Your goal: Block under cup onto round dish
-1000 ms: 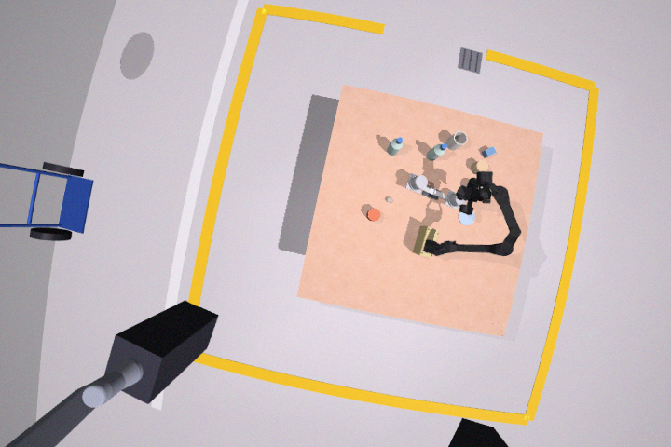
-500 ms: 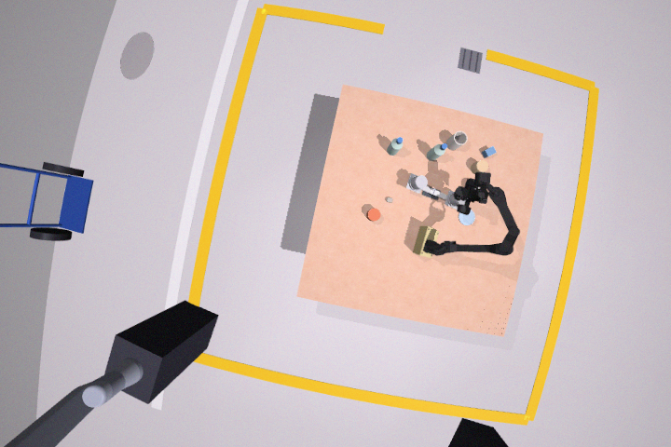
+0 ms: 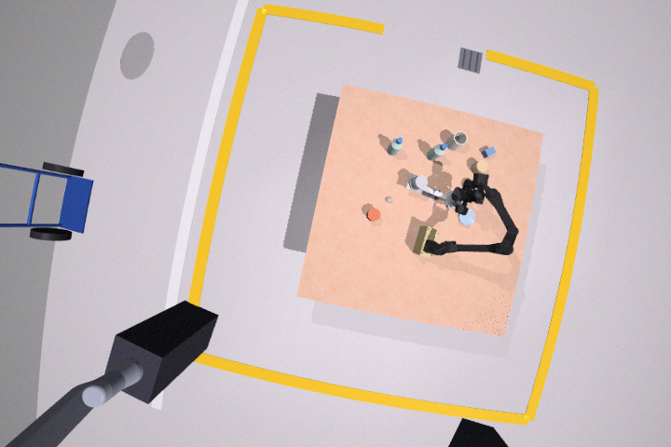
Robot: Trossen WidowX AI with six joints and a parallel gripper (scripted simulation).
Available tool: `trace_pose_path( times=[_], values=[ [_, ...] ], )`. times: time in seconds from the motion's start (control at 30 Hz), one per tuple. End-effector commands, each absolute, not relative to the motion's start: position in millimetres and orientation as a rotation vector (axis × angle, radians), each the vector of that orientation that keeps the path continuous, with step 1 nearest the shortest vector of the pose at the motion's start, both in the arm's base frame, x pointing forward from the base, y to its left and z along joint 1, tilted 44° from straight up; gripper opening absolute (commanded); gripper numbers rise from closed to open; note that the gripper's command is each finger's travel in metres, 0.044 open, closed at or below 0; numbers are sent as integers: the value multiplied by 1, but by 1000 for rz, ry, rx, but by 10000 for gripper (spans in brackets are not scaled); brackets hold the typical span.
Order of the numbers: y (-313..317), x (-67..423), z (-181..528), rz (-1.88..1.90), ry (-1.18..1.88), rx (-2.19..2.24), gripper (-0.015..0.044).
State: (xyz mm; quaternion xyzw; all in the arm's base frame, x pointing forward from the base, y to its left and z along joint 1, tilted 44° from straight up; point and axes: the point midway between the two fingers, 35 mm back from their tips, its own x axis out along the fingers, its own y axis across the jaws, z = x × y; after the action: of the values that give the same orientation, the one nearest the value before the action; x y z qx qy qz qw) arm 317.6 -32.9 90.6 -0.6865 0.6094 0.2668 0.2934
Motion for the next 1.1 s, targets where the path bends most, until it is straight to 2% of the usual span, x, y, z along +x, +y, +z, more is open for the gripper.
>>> trace_pose_path(
  times=[0.0,0.17,0.83,1.07],
  values=[
    [-40,315,83,716,1636,-1832,440],
    [-44,315,80,715,1636,-1833,440],
    [-44,315,80,715,1636,-1833,307],
    [-41,316,83,717,1635,-1833,123]
  ],
)
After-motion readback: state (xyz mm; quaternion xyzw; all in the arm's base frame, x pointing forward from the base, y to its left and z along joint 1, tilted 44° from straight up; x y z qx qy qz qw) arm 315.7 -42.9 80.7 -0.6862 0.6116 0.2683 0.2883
